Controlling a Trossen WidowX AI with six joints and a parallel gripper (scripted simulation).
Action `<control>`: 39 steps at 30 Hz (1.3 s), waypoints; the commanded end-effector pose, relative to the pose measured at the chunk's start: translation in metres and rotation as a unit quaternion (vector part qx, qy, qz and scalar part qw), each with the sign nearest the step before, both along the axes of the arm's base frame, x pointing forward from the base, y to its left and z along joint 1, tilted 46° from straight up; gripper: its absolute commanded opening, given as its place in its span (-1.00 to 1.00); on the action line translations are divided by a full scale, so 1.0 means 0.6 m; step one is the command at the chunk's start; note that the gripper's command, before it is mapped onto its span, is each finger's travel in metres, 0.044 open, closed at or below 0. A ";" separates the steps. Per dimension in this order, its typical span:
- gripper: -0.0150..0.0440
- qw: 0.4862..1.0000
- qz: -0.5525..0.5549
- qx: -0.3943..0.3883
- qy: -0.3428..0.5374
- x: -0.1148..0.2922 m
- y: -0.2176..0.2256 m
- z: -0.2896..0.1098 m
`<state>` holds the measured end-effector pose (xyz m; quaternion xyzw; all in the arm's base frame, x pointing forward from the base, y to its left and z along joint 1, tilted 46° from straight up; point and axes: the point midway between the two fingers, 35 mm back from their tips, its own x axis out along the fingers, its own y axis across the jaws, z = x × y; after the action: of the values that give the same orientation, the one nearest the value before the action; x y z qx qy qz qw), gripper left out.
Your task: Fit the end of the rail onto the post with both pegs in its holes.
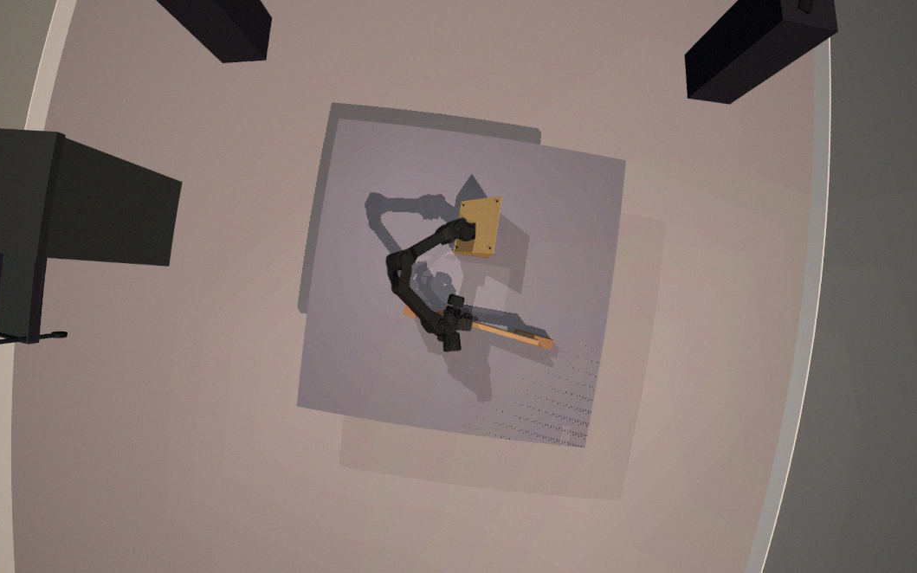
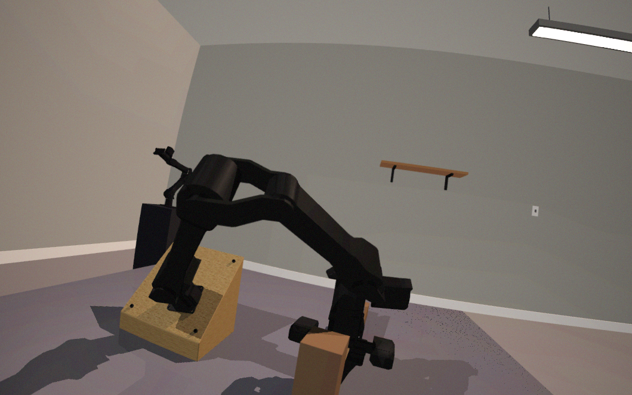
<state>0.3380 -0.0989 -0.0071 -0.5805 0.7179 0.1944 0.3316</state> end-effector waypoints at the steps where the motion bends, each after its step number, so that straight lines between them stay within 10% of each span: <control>1: -0.49 1.000 0.000 -0.002 0.001 -0.001 -0.001 -0.001; 39: -0.49 1.000 0.000 -0.002 0.001 0.009 0.021 0.023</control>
<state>0.3379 -0.0922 0.0027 -0.5764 0.7244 0.1938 0.3248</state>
